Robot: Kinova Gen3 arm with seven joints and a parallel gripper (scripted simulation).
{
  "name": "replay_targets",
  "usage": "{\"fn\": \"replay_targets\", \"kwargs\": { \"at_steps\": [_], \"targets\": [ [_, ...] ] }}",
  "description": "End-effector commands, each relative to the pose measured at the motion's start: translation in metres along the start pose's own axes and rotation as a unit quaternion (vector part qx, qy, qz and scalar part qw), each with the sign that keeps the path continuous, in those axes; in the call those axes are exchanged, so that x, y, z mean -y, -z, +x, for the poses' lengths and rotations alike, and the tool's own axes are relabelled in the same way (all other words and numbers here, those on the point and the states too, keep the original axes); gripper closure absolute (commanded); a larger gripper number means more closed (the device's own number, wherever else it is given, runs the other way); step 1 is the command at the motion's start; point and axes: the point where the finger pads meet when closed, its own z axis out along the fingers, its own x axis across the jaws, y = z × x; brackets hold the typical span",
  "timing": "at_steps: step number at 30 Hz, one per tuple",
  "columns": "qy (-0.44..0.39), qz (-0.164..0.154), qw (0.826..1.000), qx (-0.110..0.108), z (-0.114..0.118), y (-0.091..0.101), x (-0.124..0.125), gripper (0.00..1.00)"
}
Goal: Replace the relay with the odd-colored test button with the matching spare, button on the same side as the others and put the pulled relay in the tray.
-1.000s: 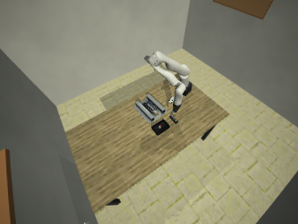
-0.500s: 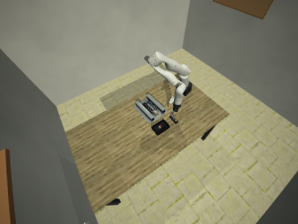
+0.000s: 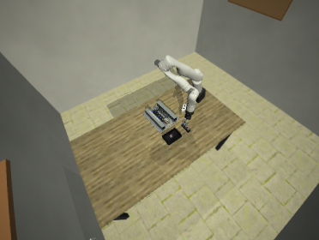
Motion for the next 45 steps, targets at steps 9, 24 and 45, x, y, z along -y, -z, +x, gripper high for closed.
{"fn": "replay_targets", "kwargs": {
  "at_steps": [9, 24, 45],
  "targets": [
    [0.029, -0.001, 1.000, -0.001, 0.0007, -0.0002, 0.0008, 0.00],
    [0.137, -0.001, 0.991, -0.001, 0.0001, 0.0002, 0.0010, 0.00],
    [0.265, 0.000, 0.964, 0.001, -0.0002, 0.0004, 0.0006, 0.00]
  ]
}}
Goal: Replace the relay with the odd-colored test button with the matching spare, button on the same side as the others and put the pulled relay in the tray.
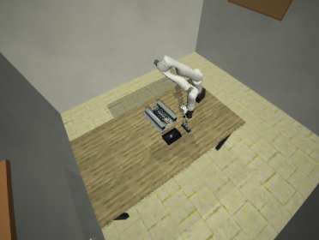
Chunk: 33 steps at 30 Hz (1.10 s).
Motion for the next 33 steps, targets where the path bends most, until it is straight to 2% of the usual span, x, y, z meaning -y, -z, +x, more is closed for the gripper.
{"fn": "replay_targets", "kwargs": {
  "at_steps": [1, 14, 33],
  "targets": [
    [0.013, 0.000, 1.000, 0.000, -0.0002, 0.0003, 0.0002, 0.00],
    [0.112, -0.001, 0.994, 0.000, 0.0009, -0.0002, 0.0005, 0.00],
    [0.158, -0.001, 0.987, -0.001, 0.0011, -0.0003, 0.0006, 0.00]
  ]
}}
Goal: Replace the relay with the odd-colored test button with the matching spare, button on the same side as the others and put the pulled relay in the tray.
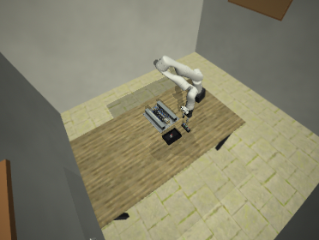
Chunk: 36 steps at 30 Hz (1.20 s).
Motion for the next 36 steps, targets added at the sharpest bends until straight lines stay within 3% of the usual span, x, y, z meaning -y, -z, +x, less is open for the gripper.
{"fn": "replay_targets", "kwargs": {
  "at_steps": [1, 17, 36],
  "targets": [
    [0.008, 0.001, 1.000, 0.000, -0.0003, 0.0003, 0.0003, 0.00],
    [0.115, 0.000, 0.993, 0.000, -0.0008, 0.0005, 0.0003, 0.00],
    [0.245, 0.002, 0.970, 0.000, -0.0012, 0.0007, 0.0002, 0.00]
  ]
}}
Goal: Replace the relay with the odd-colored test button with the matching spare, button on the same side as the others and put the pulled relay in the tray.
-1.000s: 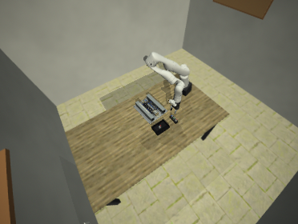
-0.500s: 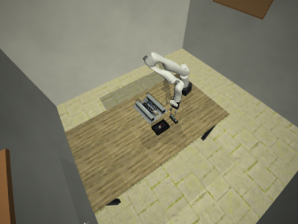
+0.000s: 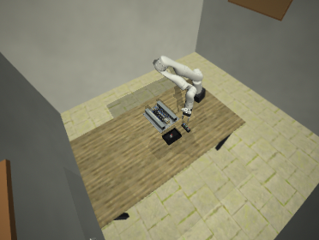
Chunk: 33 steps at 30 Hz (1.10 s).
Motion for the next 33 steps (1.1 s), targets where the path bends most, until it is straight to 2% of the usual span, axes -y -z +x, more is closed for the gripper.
{"fn": "replay_targets", "kwargs": {
  "at_steps": [1, 13, 33],
  "targets": [
    [0.014, 0.000, 1.000, 0.000, 0.0002, 0.0002, 0.0002, 0.00],
    [0.106, -0.001, 0.994, 0.001, 0.0016, -0.0003, -0.0002, 0.00],
    [0.159, -0.001, 0.987, 0.001, 0.0012, -0.0002, -0.0001, 0.00]
  ]
}}
